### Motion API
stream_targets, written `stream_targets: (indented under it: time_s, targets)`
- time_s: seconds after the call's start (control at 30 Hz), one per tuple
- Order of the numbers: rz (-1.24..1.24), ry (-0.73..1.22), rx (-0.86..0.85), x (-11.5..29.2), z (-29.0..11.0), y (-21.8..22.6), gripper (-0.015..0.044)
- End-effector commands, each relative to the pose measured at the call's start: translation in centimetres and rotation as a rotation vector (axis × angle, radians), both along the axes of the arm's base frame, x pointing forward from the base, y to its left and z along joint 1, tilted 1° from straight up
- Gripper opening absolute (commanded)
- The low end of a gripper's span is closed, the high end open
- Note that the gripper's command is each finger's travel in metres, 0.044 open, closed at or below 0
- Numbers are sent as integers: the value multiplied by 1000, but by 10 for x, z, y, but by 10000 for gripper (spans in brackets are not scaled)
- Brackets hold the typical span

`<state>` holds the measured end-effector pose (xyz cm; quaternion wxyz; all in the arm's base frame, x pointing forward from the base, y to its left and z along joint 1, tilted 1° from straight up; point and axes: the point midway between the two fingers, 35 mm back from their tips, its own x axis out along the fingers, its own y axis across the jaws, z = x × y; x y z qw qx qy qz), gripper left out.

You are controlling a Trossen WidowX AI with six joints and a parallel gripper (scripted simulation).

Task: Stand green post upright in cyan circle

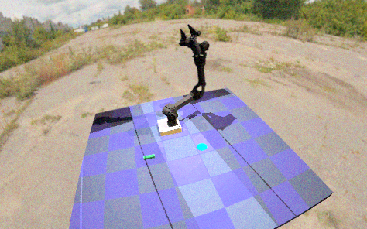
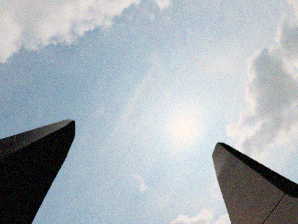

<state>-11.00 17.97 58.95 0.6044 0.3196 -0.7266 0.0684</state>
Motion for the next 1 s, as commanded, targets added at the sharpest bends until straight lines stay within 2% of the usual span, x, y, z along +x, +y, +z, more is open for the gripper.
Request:
stream_targets:
  time_s: [0.0,0.17,0.2,0.57,0.97]
  targets:
    - [0,1,2,0,0,-1,374]
    - [-14,49,68,10,7,-27,243]
    - [-18,65,90,14,9,-36,232]
    - [-57,268,323,58,16,-134,232]
    - [-78,521,547,112,-1,-229,232]
